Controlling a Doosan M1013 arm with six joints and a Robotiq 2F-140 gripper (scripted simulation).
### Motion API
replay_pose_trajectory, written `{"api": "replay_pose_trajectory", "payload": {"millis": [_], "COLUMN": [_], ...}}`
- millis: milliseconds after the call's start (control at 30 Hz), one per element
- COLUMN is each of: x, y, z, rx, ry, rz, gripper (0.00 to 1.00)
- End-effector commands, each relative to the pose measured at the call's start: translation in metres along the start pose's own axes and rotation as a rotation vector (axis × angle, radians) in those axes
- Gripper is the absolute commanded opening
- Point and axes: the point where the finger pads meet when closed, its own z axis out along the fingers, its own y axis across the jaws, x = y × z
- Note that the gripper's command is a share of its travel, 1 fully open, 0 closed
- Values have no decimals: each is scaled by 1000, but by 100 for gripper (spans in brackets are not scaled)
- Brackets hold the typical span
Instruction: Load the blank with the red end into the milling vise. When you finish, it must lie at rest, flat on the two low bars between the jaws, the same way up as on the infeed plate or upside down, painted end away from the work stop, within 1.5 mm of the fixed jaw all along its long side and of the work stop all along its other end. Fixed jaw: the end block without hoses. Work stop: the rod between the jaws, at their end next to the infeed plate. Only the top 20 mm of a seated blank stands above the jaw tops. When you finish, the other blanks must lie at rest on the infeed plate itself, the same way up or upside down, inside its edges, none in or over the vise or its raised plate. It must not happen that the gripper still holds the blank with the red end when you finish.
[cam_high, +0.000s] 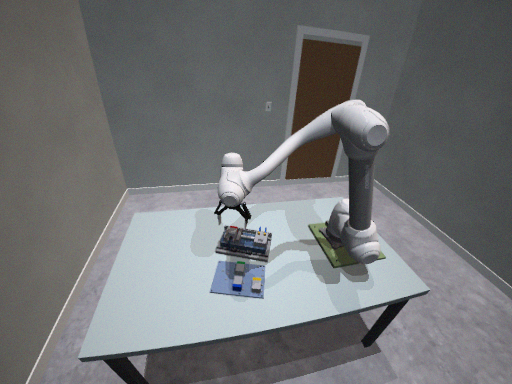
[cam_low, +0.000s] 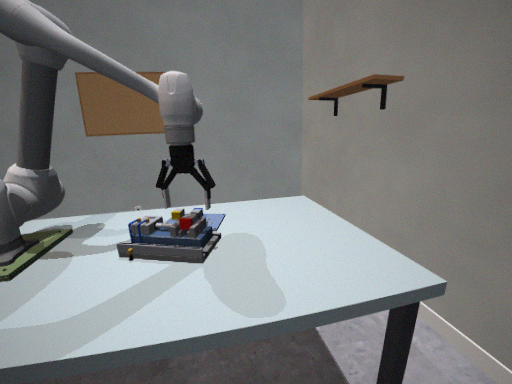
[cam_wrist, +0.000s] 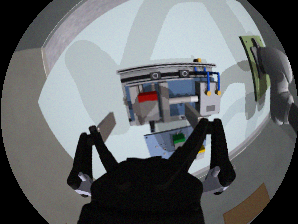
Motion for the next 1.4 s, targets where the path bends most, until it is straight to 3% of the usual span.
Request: {"api": "replay_pose_trajectory", "payload": {"millis": [0, 1200, 1367], "x": [0, 0, 0], "y": [0, 0, 0], "z": [-1, 0, -20], "rx": [0, 0, 0], "ry": [0, 0, 0], "rz": [0, 0, 0], "gripper": [100, 100, 100]}}
